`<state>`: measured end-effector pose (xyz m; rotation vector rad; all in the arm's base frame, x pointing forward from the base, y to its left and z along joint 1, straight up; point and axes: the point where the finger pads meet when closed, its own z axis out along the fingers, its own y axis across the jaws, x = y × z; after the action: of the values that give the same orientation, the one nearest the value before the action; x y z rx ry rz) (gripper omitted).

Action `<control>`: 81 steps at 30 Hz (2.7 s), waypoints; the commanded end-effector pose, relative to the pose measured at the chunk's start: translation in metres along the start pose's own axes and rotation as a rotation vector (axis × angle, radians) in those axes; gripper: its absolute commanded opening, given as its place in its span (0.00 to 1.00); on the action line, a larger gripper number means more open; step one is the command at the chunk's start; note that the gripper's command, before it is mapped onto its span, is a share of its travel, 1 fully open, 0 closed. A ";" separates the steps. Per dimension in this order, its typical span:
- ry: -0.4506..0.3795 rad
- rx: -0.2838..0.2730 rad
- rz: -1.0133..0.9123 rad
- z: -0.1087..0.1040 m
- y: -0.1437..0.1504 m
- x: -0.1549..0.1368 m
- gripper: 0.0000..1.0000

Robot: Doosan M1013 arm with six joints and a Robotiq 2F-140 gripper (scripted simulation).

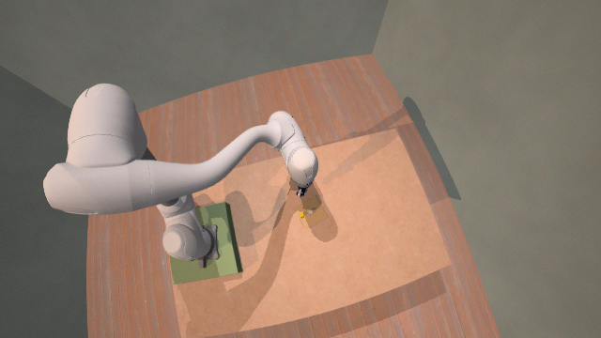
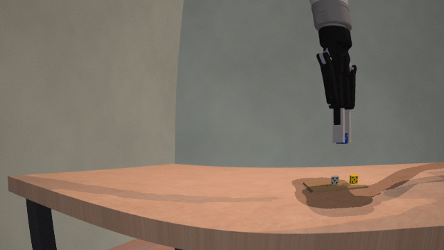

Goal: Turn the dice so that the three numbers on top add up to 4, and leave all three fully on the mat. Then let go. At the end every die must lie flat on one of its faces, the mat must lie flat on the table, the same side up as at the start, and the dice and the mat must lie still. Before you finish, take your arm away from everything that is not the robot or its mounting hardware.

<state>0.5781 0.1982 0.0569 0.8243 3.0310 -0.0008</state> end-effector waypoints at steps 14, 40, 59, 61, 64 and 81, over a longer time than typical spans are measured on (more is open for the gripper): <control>0.000 0.000 -0.554 -0.004 -0.035 -0.085 0.09; 0.000 -0.001 -0.692 0.004 -0.046 -0.106 0.09; 0.000 -0.001 -0.692 0.069 -0.046 -0.106 0.09; 0.000 -0.001 -0.692 0.076 -0.046 -0.106 0.09; 0.000 -0.001 -0.692 0.085 -0.046 -0.106 0.09; 0.000 -0.001 -0.692 0.092 -0.046 -0.106 0.09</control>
<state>0.6468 0.1049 -0.0347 -0.2524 3.1313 -0.0004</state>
